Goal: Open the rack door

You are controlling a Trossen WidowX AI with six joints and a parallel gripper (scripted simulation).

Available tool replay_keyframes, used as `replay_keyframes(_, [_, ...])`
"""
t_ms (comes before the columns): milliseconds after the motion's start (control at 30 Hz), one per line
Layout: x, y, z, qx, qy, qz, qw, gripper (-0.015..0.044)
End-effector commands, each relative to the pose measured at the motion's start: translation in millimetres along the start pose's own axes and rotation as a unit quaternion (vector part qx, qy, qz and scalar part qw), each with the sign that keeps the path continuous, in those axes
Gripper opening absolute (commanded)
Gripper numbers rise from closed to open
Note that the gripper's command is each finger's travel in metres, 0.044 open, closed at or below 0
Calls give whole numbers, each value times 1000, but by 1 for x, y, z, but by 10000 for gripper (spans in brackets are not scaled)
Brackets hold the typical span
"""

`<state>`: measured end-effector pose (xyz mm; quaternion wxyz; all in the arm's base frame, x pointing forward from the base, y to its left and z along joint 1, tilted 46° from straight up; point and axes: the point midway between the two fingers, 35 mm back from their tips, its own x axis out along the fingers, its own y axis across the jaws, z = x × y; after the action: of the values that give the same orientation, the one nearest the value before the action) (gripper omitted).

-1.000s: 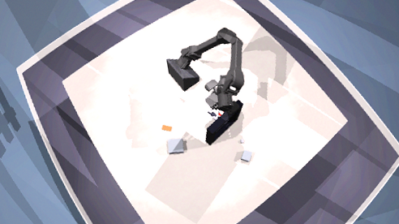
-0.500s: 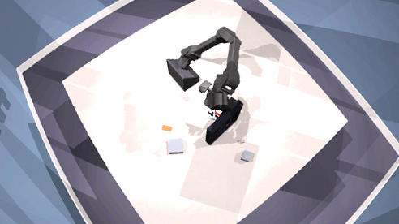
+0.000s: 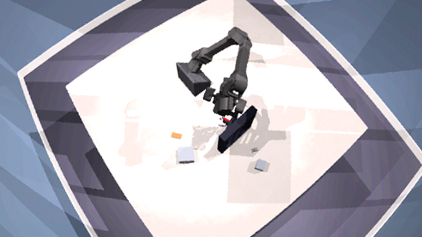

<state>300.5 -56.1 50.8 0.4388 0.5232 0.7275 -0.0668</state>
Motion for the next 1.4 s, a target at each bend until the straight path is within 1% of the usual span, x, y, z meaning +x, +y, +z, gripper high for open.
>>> replay_keyframes(0, [1, -2, 2, -40, -2, 4, 999, 24])
replay_keyframes(667, [1, -38, 20, -198, -3, 3, 980, 24])
replay_keyframes(1367, [1, -70, 51, -361, -5, 1, 932, 24])
